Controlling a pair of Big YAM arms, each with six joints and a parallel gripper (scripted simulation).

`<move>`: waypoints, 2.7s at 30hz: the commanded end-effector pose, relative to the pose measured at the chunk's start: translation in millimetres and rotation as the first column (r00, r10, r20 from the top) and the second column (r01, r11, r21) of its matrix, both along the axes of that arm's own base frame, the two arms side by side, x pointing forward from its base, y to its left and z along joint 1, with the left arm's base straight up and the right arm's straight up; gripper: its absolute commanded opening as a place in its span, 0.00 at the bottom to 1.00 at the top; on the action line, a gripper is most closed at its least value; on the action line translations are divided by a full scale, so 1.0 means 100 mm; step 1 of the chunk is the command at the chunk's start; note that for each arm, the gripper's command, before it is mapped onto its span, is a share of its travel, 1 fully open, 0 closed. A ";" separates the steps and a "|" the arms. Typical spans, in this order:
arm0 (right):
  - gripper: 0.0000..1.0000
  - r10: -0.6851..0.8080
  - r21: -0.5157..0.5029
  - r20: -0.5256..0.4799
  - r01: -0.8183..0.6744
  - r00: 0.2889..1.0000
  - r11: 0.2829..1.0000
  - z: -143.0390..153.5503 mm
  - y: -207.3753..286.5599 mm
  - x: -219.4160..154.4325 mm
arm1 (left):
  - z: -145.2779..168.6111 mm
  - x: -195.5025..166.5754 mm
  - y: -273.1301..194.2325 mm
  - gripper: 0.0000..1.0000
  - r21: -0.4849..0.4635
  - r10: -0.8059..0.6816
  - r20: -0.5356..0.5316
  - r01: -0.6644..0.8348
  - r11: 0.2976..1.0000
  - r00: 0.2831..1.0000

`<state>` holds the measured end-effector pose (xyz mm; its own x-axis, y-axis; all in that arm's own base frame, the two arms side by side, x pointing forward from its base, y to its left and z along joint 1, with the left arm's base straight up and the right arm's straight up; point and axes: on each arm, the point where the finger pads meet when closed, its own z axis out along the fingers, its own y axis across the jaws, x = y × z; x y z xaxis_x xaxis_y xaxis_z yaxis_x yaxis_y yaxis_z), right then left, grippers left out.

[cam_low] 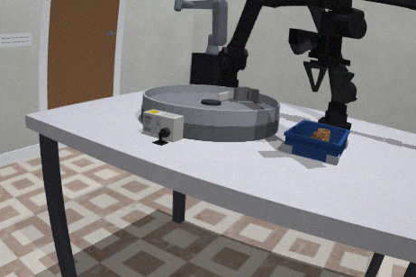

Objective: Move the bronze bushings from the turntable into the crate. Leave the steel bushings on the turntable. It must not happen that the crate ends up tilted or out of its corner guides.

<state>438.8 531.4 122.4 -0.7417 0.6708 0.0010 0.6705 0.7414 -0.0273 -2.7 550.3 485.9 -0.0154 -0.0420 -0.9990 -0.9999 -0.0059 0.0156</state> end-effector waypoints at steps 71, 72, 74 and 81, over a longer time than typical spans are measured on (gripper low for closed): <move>1.00 -0.011 0.022 0.020 0.010 1.000 1.000 0.56 -0.01 0.13 | 0.15 -0.03 -0.05 1.00 0.042 0.005 0.015 -0.005 0.999 1.000; 1.00 -0.011 0.022 0.020 0.010 1.000 1.000 0.56 -0.01 0.13 | 0.15 -0.03 -0.05 1.00 0.042 0.005 0.015 -0.005 0.999 1.000; 1.00 -0.011 0.022 0.020 0.010 1.000 1.000 0.56 -0.01 0.13 | 0.15 -0.03 -0.05 1.00 0.042 0.005 0.015 -0.005 0.999 1.000; 1.00 -0.011 0.022 0.020 0.010 1.000 1.000 0.56 -0.01 0.13 | 0.15 -0.03 -0.05 1.00 0.042 0.005 0.015 -0.005 0.999 1.000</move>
